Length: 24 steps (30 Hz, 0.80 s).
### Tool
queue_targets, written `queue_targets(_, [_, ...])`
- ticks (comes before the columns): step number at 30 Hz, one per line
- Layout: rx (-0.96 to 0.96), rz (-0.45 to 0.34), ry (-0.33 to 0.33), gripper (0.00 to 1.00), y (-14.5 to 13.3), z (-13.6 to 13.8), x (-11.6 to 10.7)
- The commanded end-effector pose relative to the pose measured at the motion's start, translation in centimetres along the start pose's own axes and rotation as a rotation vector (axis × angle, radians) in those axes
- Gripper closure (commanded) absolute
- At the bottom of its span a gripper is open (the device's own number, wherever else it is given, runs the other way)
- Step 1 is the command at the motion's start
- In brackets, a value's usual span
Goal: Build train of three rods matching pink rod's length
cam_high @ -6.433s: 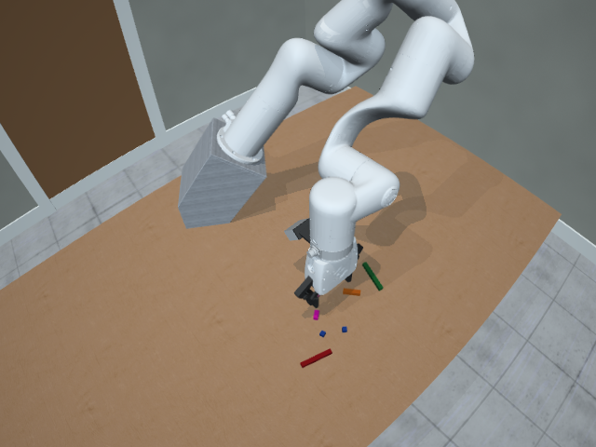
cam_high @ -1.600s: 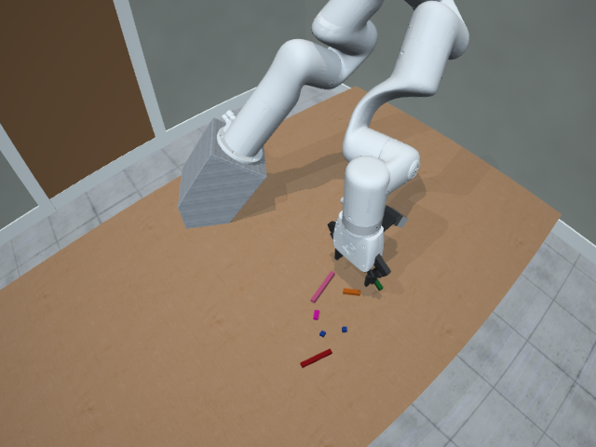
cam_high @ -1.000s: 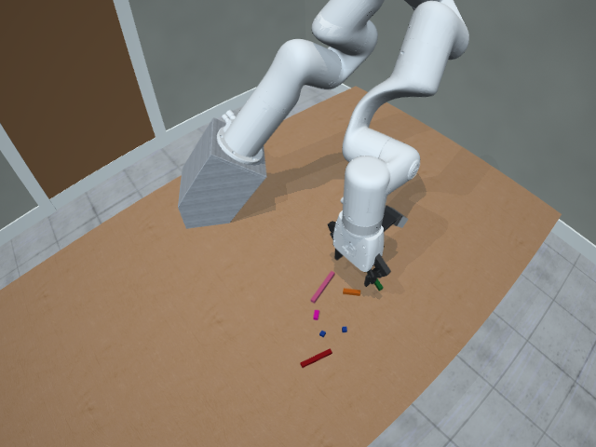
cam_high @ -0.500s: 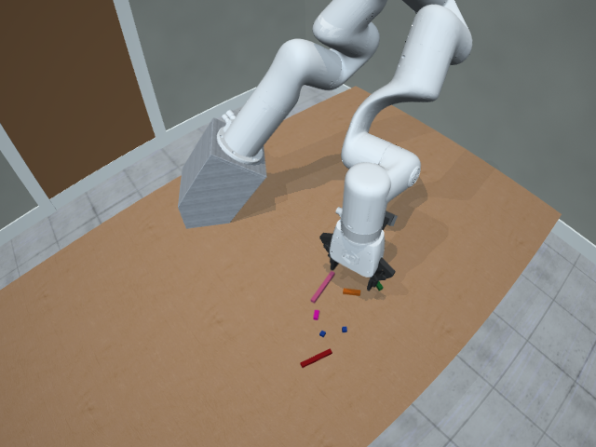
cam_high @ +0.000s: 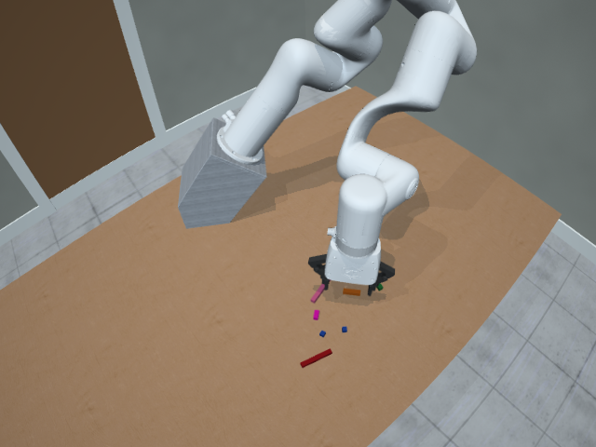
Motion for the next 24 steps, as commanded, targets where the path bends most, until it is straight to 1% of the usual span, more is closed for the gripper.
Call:
queue_targets(1, [-0.167, -0.002, -0.019, 0.0, -1.2, -0.2, -0.1])
queue_targets(13, [-0.519, -0.005, -0.018, 0.0, -3.8, -1.0, -0.3])
queue_targets(15, [-0.519, -0.005, -0.018, 0.0, -3.8, -1.0, -0.3])
queue_targets(16, [-0.595, -0.006, -0.018, 0.0, -4.4, -1.2, -0.3])
queue_targets(17, [-0.629, -0.006, -0.018, 0.0, -4.6, -1.3, -0.4])
queue_targets(24, [-0.817, -0.007, -0.018, 0.0, -6.0, -1.9, -0.5])
Point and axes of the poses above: the point where the finger pads meet when closed, its own x axis out along the fingers, its own z axis across the jaws, y = z × x, the point moved 3 cm from there along -x, back along the fingers, and after that the axes turned 4 degrees about x, right-handed, at the moved point
